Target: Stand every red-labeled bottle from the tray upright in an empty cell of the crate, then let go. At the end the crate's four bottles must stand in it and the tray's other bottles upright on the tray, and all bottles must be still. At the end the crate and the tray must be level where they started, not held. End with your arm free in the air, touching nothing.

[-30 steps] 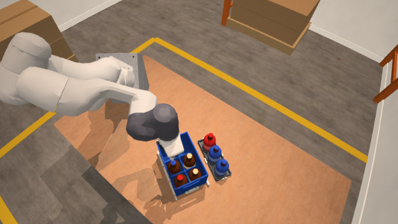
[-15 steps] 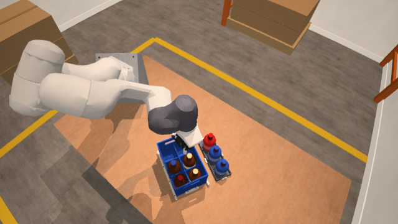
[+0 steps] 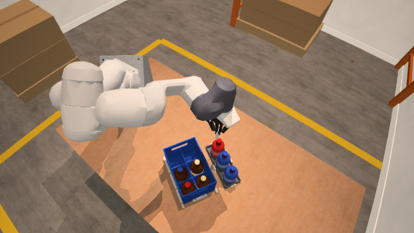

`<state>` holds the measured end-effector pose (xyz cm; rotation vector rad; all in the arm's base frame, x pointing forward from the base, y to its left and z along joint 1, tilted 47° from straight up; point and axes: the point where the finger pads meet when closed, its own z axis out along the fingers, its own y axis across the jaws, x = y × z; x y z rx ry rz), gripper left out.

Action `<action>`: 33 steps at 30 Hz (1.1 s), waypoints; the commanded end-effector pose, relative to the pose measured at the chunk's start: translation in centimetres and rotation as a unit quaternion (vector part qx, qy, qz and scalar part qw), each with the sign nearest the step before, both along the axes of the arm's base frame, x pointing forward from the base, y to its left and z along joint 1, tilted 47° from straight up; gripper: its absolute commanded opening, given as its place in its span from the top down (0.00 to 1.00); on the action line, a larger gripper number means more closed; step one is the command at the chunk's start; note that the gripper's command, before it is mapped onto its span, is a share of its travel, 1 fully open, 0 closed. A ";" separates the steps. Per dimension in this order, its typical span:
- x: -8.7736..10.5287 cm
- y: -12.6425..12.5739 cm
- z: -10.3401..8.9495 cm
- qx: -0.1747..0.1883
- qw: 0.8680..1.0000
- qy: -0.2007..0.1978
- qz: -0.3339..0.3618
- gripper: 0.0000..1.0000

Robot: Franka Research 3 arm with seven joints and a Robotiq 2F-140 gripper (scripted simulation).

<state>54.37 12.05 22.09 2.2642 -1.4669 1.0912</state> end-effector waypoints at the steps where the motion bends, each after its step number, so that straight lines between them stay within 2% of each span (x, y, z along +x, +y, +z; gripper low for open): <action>1: 0.4 0.9 -0.5 0.020 0.997 -0.047 -0.058 1.00; 6: 0.5 1.7 -0.8 0.024 0.997 -0.048 -0.058 1.00; 7: 0.5 1.7 -0.8 0.024 0.997 -0.048 -0.058 0.62; 33: 0.5 1.7 -0.8 0.024 0.997 -0.048 -0.058 0.62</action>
